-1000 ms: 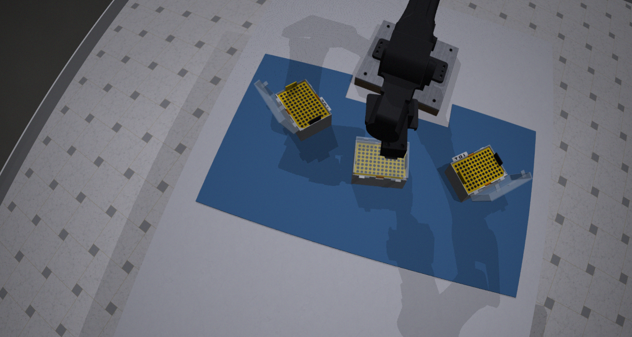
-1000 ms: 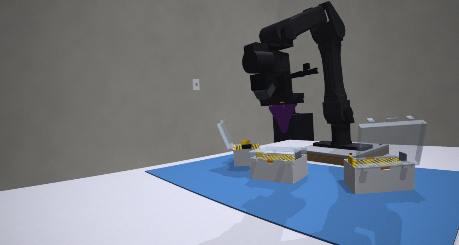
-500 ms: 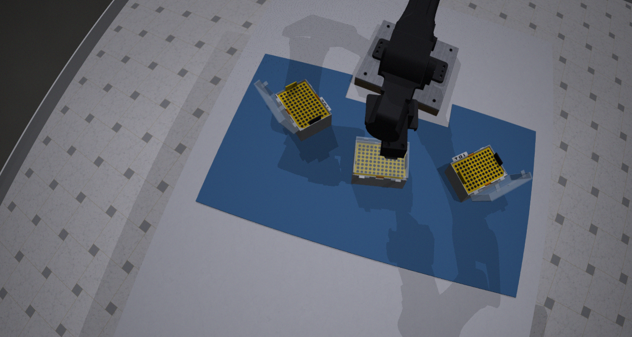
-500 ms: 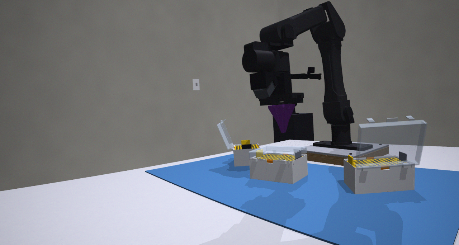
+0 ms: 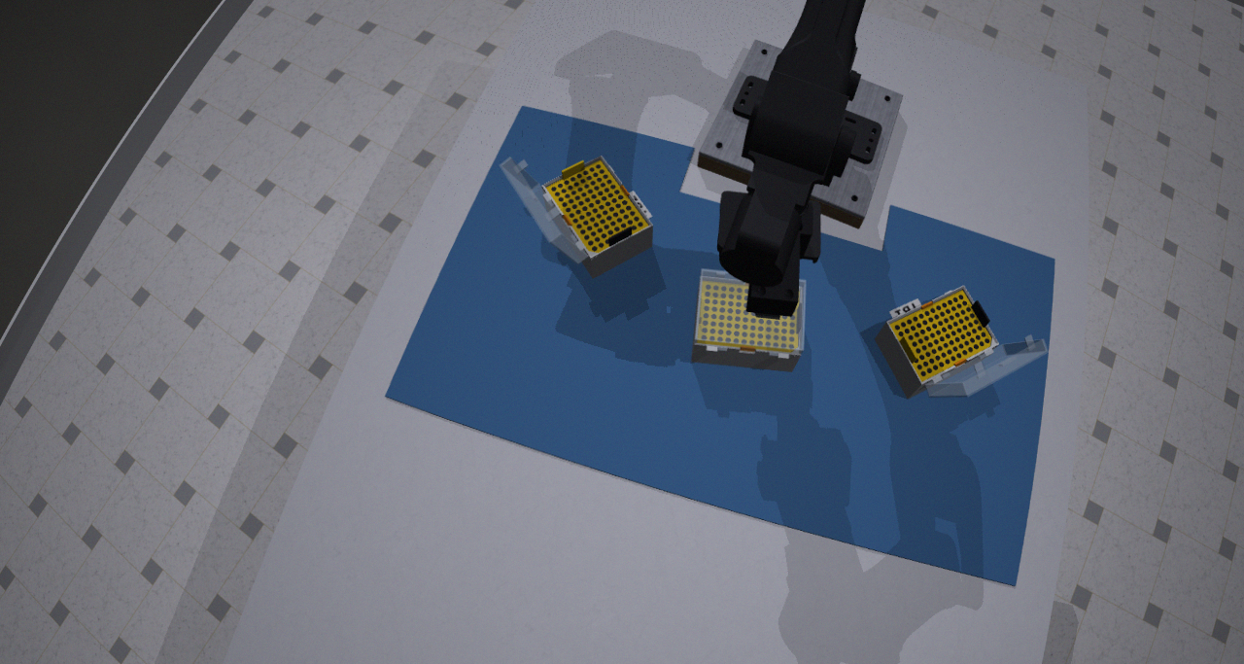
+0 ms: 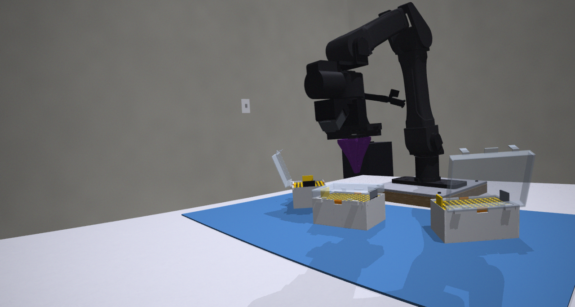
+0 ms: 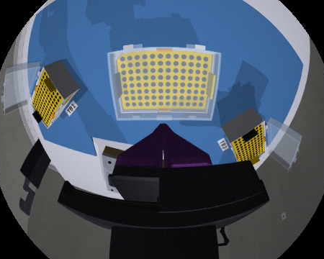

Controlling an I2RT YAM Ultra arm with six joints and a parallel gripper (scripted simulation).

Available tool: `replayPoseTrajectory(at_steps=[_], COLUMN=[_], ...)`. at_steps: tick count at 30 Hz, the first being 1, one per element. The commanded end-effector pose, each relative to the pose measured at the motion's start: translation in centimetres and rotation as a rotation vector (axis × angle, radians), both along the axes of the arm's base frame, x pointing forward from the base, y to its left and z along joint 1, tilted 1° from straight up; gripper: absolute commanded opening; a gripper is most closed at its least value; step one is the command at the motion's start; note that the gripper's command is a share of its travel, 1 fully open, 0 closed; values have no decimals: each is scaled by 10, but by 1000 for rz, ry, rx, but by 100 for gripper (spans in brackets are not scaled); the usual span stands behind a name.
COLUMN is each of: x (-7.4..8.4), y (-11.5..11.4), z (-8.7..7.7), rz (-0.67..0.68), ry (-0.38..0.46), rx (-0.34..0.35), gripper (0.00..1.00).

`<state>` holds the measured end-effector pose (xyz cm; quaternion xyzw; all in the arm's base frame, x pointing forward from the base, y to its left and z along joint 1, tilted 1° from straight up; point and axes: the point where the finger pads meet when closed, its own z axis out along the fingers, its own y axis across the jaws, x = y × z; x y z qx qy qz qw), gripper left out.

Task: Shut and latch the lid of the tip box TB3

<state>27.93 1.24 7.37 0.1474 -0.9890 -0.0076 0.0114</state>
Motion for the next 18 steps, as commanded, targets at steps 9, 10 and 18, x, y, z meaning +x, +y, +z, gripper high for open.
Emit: replayPoseTrajectory(at_steps=[9, 10, 18], x=[8, 8, 8], y=[1, 1, 1], z=[-11, -13, -13], rz=[0, 0, 0], ry=[-35, -35, -35], rx=[1, 1, 1], gripper=[0, 0, 0])
